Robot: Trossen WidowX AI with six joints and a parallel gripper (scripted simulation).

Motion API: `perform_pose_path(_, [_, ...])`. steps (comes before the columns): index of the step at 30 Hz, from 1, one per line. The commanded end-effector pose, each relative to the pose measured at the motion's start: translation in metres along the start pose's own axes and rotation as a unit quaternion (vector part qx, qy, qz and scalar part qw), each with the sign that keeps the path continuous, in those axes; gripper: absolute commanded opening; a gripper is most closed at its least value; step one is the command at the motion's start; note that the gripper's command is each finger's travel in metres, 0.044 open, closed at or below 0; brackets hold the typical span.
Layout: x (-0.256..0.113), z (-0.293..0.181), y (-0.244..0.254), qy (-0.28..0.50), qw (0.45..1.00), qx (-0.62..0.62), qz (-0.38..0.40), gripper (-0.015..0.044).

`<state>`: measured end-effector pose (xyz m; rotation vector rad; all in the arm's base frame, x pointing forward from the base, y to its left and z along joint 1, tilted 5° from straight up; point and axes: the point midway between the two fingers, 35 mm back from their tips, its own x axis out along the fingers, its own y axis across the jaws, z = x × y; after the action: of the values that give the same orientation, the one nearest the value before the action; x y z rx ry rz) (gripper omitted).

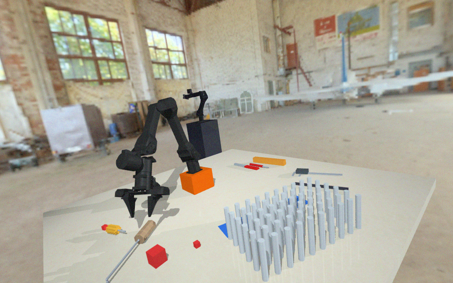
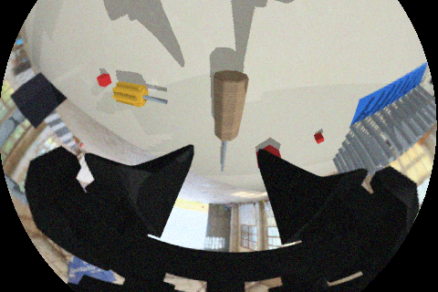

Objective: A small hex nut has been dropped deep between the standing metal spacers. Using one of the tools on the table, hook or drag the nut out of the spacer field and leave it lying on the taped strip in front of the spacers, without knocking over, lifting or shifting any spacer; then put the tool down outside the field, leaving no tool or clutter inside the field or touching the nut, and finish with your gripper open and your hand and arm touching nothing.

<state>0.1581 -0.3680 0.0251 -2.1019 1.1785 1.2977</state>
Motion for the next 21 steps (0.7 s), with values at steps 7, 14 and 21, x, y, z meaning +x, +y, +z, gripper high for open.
perform_pose_path(7, [0.0, -0.001, 0.0, 0.002, 1.0, -0.002, -0.002, 0.028])
perform_pose_path(14, [0.009, 0.002, 0.0, 0.002, 1.0, -0.002, -0.002, 0.028])
perform_pose_path(21, [0.019, 0.007, 0.0, 0.002, 1.0, -0.002, -0.002, 0.028])
